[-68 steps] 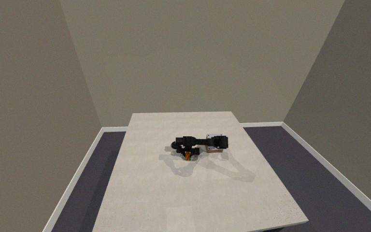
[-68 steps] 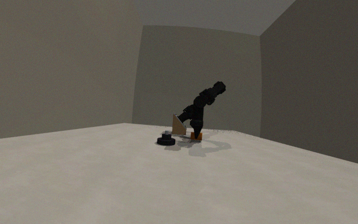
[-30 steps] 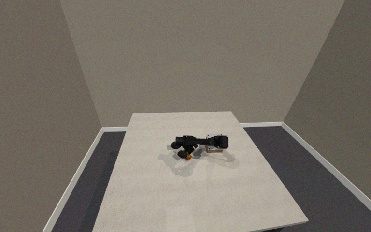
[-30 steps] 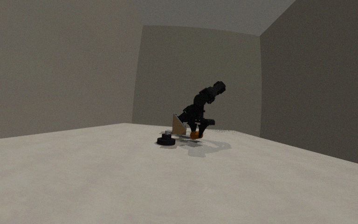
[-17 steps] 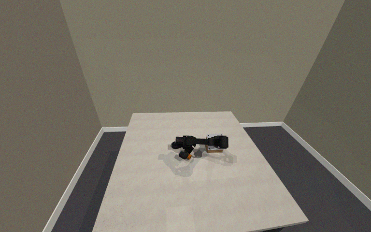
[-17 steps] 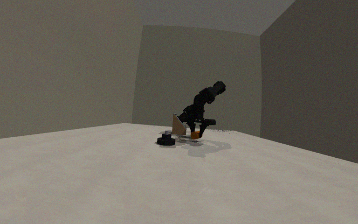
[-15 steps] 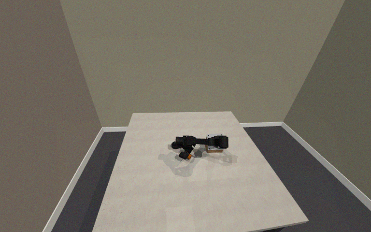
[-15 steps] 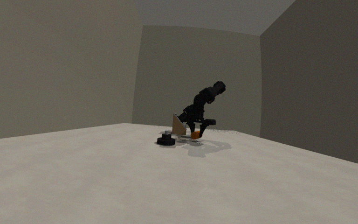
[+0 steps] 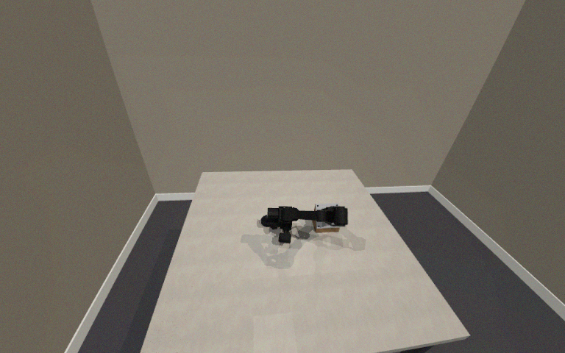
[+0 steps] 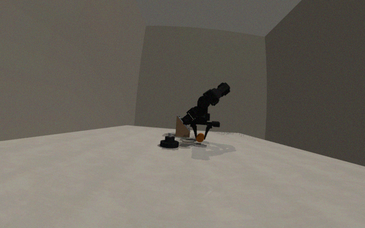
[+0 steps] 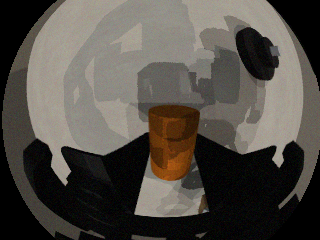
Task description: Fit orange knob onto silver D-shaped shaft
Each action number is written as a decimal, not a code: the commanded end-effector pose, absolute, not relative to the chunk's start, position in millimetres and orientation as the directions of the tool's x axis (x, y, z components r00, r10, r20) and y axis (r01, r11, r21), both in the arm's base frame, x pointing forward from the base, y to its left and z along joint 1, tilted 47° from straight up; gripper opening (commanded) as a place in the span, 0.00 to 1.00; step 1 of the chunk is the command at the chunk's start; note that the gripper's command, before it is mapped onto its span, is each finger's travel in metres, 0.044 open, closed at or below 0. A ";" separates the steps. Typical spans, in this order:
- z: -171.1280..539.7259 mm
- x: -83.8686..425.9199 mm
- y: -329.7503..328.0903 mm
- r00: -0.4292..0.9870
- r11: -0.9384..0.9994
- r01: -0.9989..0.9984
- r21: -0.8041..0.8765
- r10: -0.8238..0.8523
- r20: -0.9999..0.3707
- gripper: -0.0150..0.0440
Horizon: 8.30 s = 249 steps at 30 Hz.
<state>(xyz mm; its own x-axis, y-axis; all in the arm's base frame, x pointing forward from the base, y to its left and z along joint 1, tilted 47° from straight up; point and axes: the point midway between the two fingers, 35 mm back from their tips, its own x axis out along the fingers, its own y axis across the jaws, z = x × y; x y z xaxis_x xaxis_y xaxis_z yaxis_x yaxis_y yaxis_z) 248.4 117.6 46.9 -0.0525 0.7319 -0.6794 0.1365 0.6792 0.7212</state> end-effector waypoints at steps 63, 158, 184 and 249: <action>47.4 248.6 117.7 -0.052 0.052 -0.990 0.131 0.734 -0.678 0.56; 85.0 250.6 85.9 -0.090 0.803 0.155 0.576 0.592 -0.801 1.00; 92.7 252.0 88.0 -0.087 0.140 0.990 -0.023 0.470 -0.878 1.00; 47.4 248.1 139.3 -0.085 -0.035 0.993 -0.114 0.460 -0.884 0.87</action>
<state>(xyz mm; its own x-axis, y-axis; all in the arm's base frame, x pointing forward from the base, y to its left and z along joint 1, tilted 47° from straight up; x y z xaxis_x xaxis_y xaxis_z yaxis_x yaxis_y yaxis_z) 248.9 137.8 49.0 -0.0836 0.4603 -0.8838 0.9933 -0.0330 -0.1111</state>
